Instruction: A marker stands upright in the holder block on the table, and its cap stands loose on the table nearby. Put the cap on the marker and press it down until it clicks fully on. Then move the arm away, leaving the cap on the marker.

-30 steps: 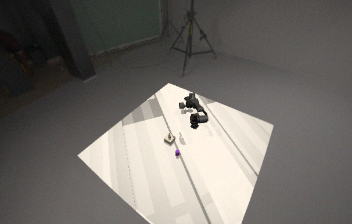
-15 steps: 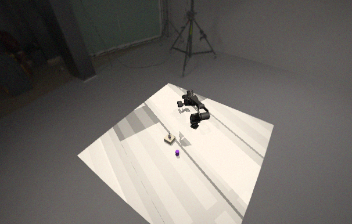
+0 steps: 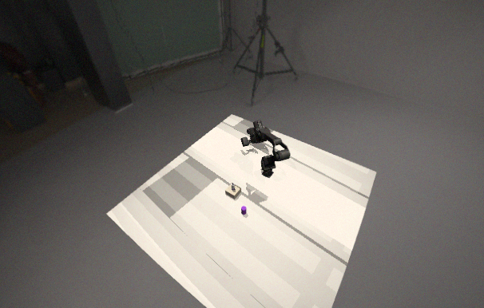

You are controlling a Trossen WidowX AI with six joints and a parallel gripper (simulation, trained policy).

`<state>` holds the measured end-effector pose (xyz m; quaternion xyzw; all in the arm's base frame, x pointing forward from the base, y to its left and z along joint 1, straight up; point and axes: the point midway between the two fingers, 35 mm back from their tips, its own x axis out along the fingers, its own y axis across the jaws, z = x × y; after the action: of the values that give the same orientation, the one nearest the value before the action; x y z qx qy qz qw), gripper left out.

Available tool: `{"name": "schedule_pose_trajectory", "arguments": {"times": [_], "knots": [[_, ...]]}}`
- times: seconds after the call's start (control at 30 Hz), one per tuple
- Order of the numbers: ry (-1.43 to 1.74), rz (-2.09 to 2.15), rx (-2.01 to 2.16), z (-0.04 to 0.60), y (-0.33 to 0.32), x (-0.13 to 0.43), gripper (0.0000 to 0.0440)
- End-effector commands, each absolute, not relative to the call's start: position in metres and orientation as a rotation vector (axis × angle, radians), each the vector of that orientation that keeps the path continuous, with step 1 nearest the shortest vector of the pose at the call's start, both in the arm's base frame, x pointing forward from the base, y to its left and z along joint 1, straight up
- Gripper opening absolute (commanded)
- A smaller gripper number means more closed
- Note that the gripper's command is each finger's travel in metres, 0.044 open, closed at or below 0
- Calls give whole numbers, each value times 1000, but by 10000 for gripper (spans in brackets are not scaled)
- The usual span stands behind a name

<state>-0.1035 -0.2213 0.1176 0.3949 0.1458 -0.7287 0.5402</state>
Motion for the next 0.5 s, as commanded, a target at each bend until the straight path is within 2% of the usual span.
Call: {"name": "schedule_pose_trajectory", "arguments": {"times": [0.0,0.47], "knots": [[374,-1710,943,121,-226,-101,315],[453,-1626,953,131,-243,-89,313]]}}
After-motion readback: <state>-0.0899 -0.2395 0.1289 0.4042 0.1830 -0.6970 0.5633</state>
